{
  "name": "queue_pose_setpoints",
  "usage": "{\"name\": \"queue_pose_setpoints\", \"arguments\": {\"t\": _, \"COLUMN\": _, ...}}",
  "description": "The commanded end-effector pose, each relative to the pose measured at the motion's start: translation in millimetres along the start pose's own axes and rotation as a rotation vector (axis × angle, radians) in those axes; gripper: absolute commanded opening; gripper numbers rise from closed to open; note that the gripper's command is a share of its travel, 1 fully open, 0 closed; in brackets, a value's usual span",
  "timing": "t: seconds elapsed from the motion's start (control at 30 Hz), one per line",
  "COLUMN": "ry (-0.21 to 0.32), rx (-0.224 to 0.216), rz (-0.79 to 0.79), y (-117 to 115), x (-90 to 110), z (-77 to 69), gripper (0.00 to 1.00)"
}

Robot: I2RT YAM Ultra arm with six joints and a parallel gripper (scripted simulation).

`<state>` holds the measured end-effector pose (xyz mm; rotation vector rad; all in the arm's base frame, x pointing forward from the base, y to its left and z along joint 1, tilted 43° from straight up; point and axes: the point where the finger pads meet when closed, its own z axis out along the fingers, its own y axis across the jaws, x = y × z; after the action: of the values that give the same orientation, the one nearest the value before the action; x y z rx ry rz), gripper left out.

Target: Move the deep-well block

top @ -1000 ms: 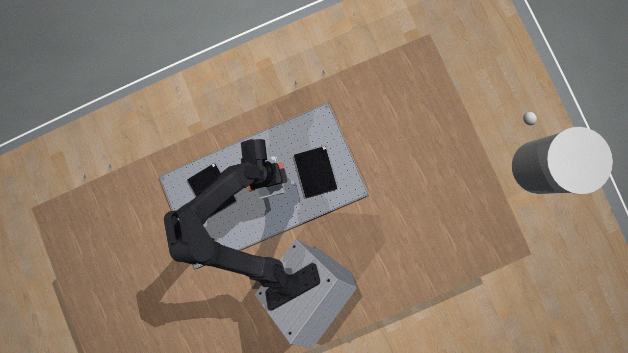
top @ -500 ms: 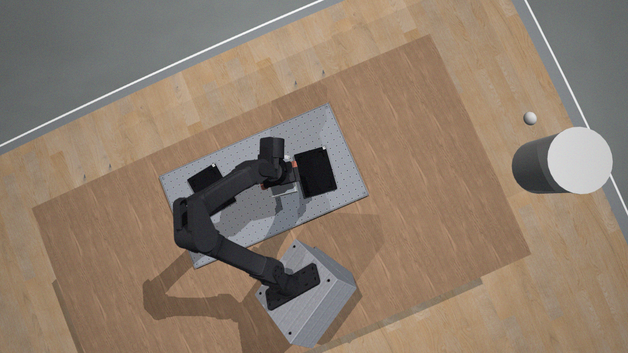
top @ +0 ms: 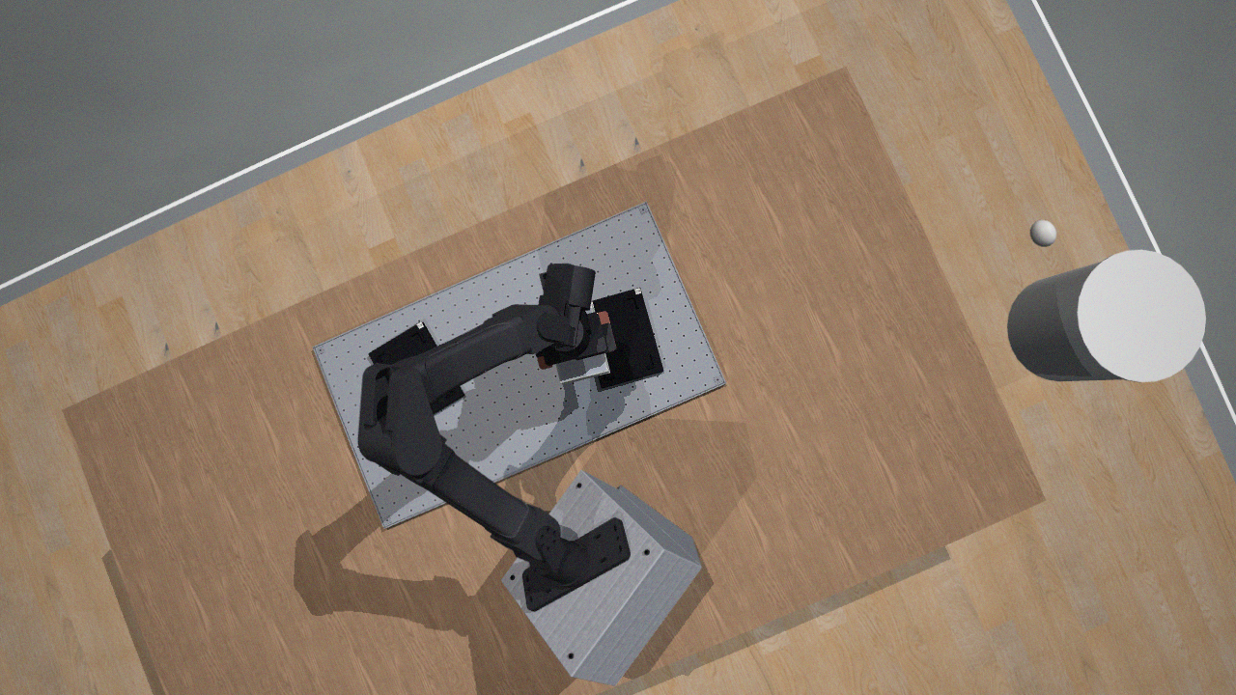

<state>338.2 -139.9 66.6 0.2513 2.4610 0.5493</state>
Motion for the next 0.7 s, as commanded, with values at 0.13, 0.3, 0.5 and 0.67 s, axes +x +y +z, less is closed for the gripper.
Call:
{"name": "queue_pose_setpoints", "arguments": {"t": 0.13, "ry": -0.025, "rx": 0.007, "rz": -0.023, "y": -25.4, "x": -4.4, "z": -7.5, "gripper": 0.00}}
{"name": "queue_pose_setpoints", "arguments": {"t": 0.3, "ry": -0.025, "rx": 0.007, "rz": -0.023, "y": -35.4, "x": -3.6, "z": -7.6, "gripper": 0.00}}
{"name": "queue_pose_setpoints", "arguments": {"t": 0.5, "ry": -0.025, "rx": 0.007, "rz": -0.023, "y": -55.5, "x": -2.0, "z": -7.8, "gripper": 0.00}}
{"name": "queue_pose_setpoints", "arguments": {"t": 0.67, "ry": -0.025, "rx": 0.008, "rz": -0.023, "y": -73.0, "x": -0.8, "z": -7.9, "gripper": 0.00}}
